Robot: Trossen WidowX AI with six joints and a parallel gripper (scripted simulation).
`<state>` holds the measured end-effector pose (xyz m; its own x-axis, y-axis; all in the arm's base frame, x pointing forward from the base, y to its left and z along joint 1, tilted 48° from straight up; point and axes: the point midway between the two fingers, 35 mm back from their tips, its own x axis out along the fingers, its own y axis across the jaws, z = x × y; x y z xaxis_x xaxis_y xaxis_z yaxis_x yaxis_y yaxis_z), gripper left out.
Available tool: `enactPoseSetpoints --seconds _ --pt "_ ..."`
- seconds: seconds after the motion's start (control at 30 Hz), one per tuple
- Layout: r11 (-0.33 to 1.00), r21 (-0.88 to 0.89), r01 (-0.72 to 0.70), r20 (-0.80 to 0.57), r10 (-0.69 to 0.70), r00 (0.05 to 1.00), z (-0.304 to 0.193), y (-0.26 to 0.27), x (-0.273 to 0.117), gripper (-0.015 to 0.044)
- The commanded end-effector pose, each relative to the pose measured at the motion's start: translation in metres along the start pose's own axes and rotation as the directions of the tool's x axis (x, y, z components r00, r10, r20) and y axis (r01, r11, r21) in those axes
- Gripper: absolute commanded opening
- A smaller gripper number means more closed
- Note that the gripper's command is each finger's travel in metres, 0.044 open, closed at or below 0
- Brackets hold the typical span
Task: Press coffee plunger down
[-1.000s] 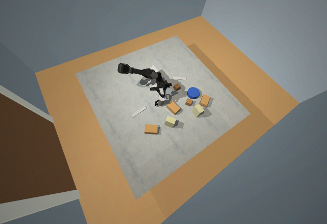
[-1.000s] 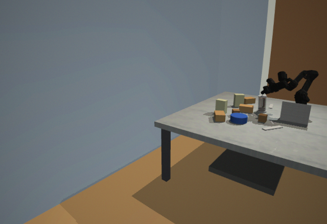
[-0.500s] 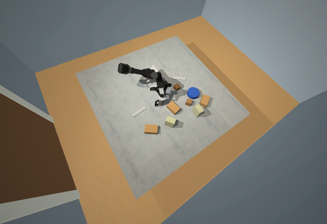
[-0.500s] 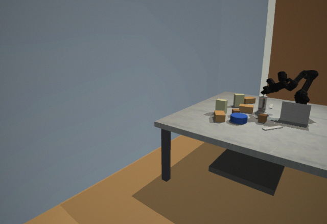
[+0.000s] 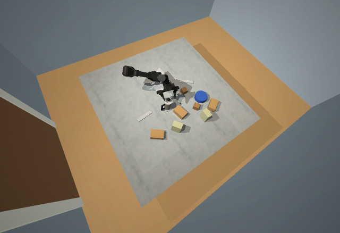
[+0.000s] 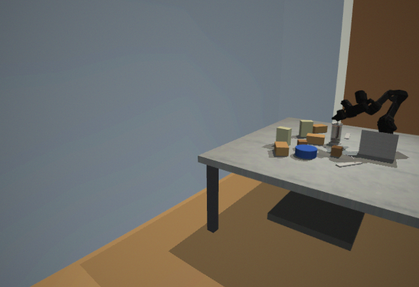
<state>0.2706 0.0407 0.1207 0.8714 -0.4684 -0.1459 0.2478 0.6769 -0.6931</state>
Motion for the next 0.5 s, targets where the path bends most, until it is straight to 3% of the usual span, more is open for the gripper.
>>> enactPoseSetpoints --seconds 0.0,0.23,0.47 --pt "1.000 0.011 -0.006 -0.010 0.006 1.000 0.017 0.003 -0.008 0.0440" --pt "1.000 -0.008 0.005 -0.002 -0.005 1.000 0.061 -0.007 -0.042 0.0440" --pt "1.000 -0.008 0.007 -0.001 -0.007 1.000 0.062 -0.008 -0.044 0.0440"
